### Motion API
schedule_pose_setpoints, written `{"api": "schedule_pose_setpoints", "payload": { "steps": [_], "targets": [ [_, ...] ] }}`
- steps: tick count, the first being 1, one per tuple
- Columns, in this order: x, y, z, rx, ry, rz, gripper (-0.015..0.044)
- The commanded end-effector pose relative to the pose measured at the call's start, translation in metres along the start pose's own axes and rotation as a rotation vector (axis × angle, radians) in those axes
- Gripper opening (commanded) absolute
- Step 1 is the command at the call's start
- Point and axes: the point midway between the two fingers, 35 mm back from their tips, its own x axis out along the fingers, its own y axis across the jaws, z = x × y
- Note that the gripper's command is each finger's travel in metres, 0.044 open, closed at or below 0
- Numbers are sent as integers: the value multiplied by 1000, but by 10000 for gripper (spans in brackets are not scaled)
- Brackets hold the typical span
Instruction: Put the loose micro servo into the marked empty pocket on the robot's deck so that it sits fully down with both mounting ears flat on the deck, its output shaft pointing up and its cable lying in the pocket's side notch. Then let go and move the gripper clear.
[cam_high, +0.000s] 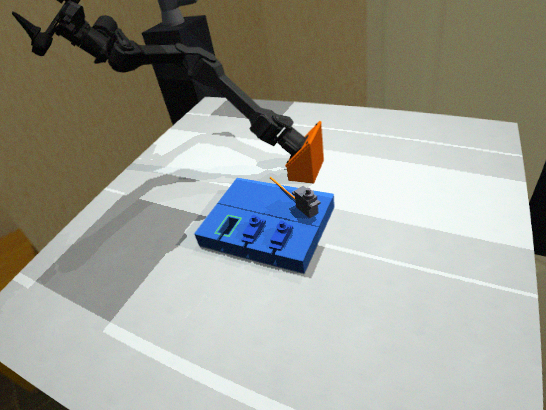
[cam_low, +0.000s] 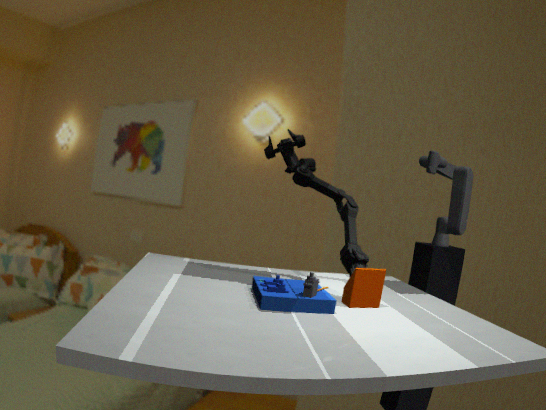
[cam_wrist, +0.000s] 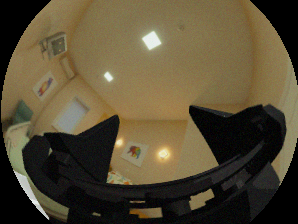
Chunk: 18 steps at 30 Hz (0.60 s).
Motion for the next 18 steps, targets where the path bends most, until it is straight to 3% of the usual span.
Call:
{"api": "schedule_pose_setpoints", "payload": {
  "steps": [1,18],
  "targets": [
    [-3,28,23,91,-39,82,440],
    [-27,97,102,389,-147,359,440]
  ]
}}
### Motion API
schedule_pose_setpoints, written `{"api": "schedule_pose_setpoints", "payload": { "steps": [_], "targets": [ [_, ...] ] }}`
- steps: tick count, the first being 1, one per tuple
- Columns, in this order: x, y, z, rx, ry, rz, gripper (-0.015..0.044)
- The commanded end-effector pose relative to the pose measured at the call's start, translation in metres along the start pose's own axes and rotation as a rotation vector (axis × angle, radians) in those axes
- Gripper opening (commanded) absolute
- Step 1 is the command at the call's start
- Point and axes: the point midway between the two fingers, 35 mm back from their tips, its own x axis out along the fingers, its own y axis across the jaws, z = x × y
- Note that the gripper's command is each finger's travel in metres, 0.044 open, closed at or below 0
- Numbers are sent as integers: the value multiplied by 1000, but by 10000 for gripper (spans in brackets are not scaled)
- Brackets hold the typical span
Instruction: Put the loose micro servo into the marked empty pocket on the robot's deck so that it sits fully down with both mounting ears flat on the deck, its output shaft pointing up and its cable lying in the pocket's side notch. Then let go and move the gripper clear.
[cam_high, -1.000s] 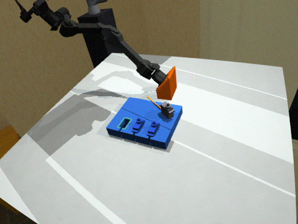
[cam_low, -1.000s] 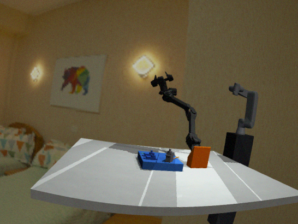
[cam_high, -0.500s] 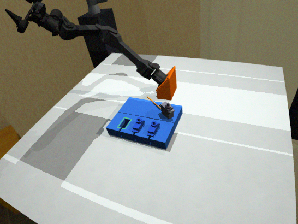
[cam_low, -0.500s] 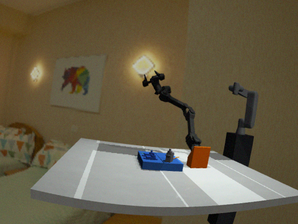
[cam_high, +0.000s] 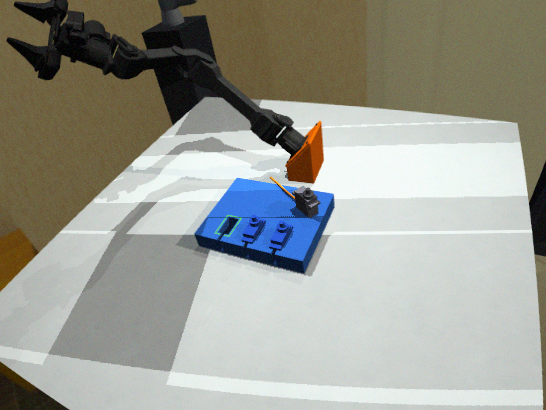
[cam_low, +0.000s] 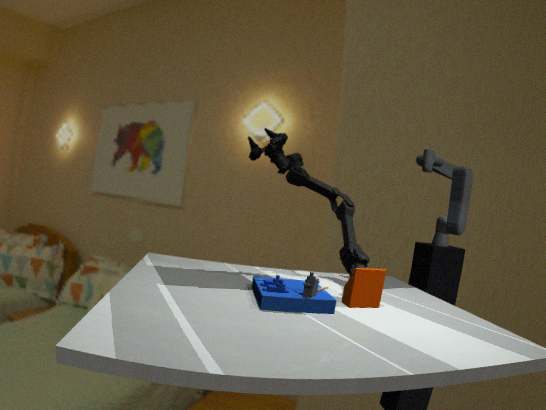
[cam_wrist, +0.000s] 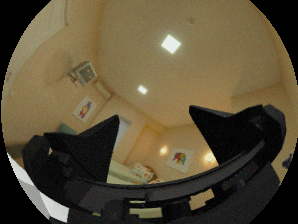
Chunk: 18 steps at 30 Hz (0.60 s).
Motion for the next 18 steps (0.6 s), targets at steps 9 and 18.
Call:
{"api": "schedule_pose_setpoints", "payload": {
  "steps": [9,18],
  "targets": [
    [-6,80,47,221,-55,250,440],
    [-27,149,95,404,-82,501,440]
  ]
}}
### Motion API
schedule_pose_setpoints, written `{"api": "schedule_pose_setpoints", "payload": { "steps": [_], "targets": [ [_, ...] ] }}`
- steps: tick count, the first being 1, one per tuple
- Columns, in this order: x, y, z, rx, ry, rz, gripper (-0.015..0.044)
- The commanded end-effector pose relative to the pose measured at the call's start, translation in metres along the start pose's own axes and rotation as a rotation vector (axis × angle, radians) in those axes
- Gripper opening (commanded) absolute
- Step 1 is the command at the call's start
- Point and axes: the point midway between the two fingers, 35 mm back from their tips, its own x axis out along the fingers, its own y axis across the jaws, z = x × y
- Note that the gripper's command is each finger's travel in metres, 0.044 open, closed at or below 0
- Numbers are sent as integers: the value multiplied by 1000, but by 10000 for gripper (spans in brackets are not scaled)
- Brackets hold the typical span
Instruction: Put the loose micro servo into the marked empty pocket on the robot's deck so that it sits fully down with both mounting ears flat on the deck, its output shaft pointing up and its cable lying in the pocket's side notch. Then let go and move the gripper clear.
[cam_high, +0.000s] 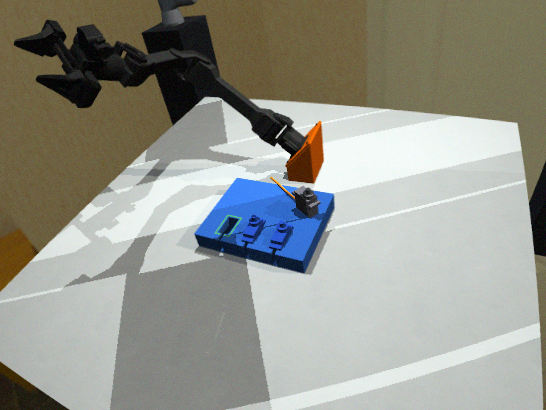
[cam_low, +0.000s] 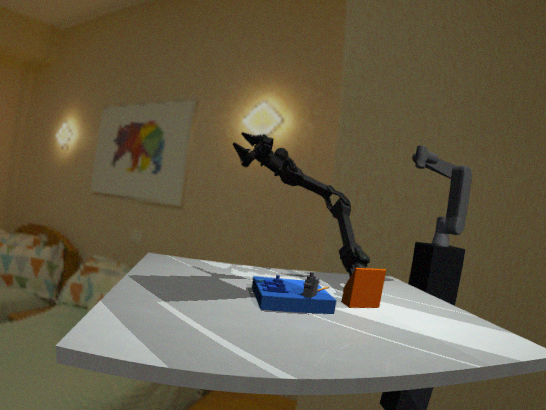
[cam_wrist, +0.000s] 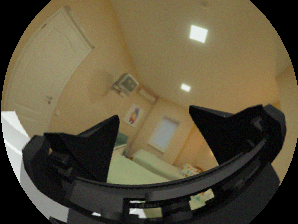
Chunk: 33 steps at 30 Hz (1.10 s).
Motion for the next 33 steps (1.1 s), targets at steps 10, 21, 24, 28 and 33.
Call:
{"api": "schedule_pose_setpoints", "payload": {
  "steps": [10,21,24,28,33],
  "targets": [
    [-1,120,35,242,16,359,440],
    [-33,220,71,395,88,692,440],
    [-46,242,78,425,126,771,440],
    [-67,274,90,464,178,891,440],
    [-95,309,101,494,260,1019,440]
  ]
}}
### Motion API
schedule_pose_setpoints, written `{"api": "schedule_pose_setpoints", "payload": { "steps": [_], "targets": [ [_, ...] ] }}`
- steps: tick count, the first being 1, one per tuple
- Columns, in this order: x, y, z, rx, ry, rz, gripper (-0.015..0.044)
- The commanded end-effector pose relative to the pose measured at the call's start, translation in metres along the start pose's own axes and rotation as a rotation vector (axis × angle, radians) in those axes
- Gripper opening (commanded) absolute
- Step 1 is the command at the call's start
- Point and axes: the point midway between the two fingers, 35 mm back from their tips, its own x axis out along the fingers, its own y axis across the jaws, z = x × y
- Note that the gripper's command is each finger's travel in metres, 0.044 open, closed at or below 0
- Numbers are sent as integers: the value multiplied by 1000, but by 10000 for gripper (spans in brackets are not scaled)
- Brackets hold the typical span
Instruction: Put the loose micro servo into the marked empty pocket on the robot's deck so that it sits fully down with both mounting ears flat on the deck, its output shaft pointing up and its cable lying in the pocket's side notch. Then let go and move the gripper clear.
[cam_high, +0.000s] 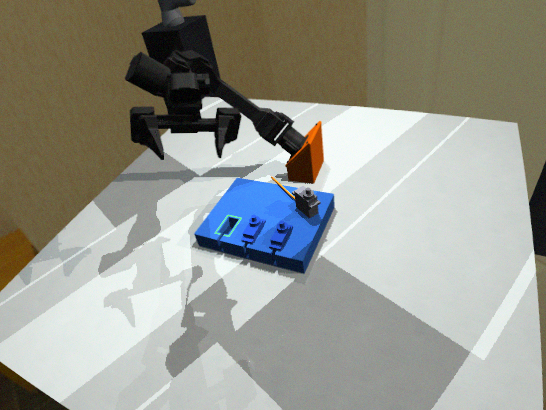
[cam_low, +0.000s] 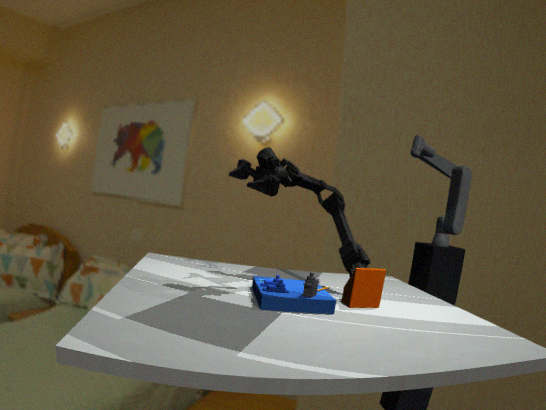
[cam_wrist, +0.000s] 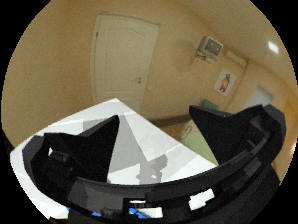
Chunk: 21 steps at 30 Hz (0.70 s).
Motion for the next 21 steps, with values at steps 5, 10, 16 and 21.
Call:
{"api": "schedule_pose_setpoints", "payload": {
  "steps": [5,10,16,21],
  "targets": [
    [16,73,-21,76,156,189,440],
    [18,119,-38,117,284,297,440],
    [11,169,-62,148,458,402,440],
    [-2,206,-82,153,613,466,440]
  ]
}}
